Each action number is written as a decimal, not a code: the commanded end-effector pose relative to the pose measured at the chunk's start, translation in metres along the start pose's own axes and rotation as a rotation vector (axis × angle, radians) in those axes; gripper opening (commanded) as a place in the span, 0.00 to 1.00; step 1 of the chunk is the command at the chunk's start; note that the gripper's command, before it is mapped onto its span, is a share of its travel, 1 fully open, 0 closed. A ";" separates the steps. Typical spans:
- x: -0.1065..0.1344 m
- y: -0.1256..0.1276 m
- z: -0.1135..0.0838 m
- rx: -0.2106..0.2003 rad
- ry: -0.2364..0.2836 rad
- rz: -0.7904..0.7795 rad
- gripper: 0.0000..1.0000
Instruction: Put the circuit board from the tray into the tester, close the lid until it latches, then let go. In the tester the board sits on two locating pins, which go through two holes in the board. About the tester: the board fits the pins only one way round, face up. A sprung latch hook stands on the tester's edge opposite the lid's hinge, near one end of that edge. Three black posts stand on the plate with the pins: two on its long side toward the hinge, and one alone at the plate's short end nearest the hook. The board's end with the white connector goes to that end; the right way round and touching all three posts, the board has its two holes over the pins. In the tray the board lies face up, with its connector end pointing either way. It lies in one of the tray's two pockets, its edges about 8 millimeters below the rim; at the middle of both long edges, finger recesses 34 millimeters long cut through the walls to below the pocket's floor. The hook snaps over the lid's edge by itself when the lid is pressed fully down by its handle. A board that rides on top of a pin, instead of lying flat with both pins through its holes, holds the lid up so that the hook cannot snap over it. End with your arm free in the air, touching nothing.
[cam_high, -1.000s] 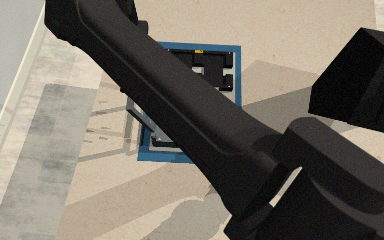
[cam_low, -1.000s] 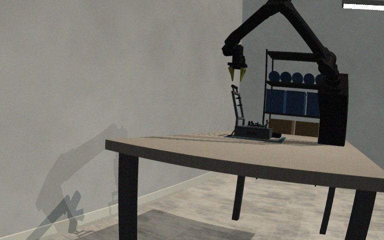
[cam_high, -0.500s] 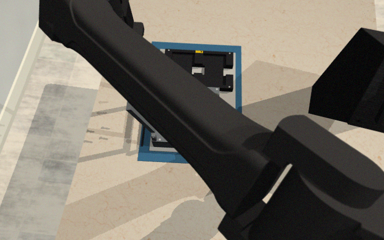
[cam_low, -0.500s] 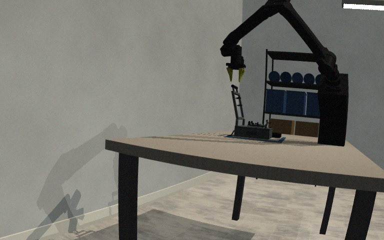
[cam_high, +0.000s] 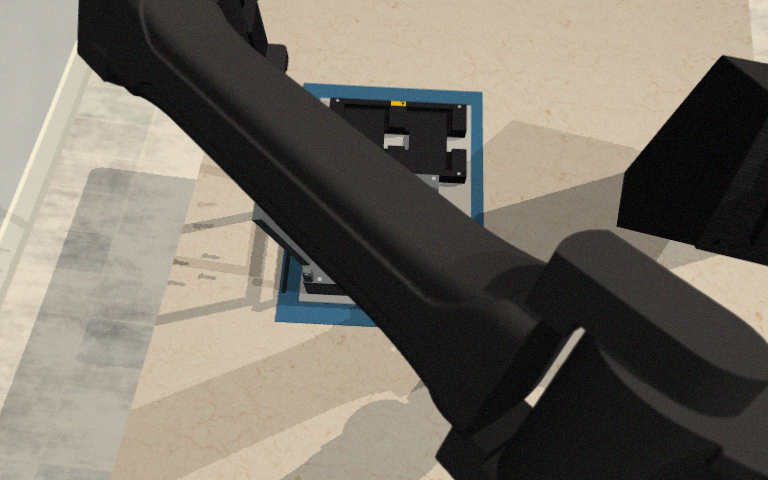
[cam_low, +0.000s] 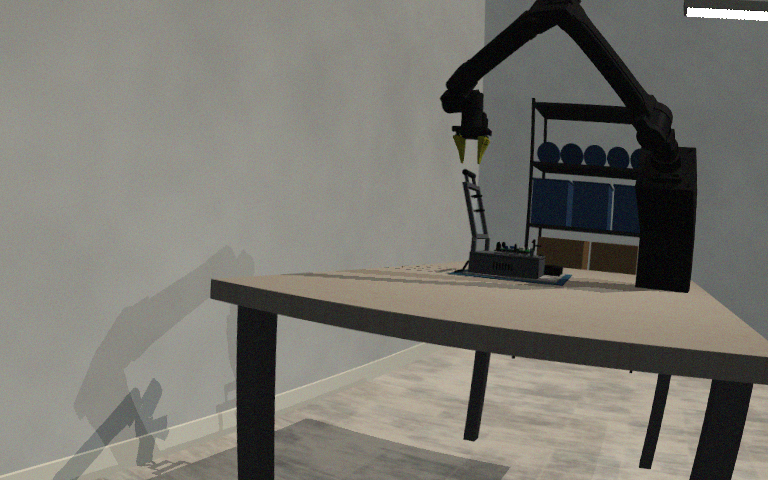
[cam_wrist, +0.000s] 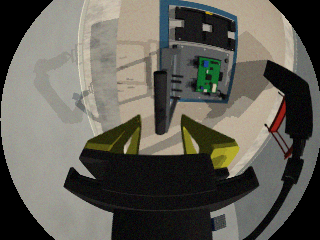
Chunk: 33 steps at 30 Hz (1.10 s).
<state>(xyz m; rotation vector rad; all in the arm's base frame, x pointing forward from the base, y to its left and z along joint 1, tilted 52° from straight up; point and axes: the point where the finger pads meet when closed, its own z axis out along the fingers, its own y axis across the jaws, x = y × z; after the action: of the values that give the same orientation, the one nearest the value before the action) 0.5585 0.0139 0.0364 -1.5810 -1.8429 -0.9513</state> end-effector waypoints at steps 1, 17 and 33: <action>-0.005 0.016 -0.029 -0.049 -0.018 -0.005 0.48; -0.004 0.017 -0.023 -0.047 -0.018 -0.007 0.48; -0.003 0.016 -0.019 -0.044 -0.017 -0.013 0.48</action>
<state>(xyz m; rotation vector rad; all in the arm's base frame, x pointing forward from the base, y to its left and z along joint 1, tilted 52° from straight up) 0.5584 0.0139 0.0363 -1.5826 -1.8409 -0.9503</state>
